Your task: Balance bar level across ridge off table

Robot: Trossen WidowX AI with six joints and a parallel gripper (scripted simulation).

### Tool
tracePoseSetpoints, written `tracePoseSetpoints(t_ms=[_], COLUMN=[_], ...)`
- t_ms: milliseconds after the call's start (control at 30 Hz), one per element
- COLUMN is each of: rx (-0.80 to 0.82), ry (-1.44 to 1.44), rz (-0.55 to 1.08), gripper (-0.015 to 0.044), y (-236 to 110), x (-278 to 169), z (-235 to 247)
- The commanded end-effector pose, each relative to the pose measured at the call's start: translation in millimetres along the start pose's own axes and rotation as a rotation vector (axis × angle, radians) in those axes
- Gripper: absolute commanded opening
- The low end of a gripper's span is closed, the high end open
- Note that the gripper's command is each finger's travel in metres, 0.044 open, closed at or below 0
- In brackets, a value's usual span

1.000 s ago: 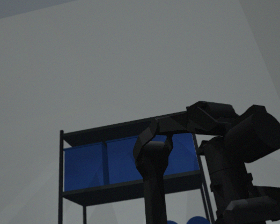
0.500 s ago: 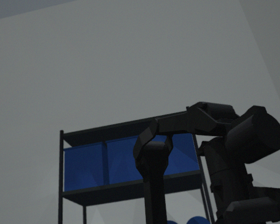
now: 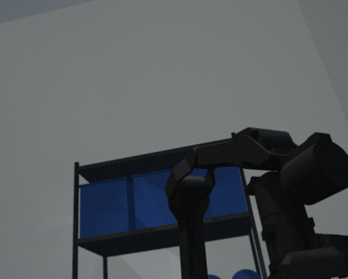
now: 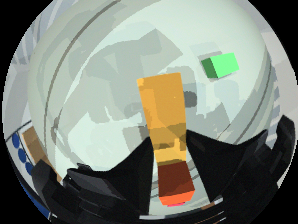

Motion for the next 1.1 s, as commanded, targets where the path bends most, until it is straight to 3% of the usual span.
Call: tracePoseSetpoints(t_ms=[0,1067], rx=[0.005,0.005], ry=[0.001,0.001], rz=[-0.002,-0.002], gripper=[0.0000,0.0000], y=[1.8,4.4], x=[0.2,0.1], z=[0.1,0.1])
Point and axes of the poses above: the point midway between the two fingers, 35 mm back from their tips, its own y axis out along the fingers, its own z axis across the jaws, x = y × z, the point moved 5 cm from there along -y, back along the fingers, and after that the axes turned 12 degrees about -y, right-handed, at the moved point
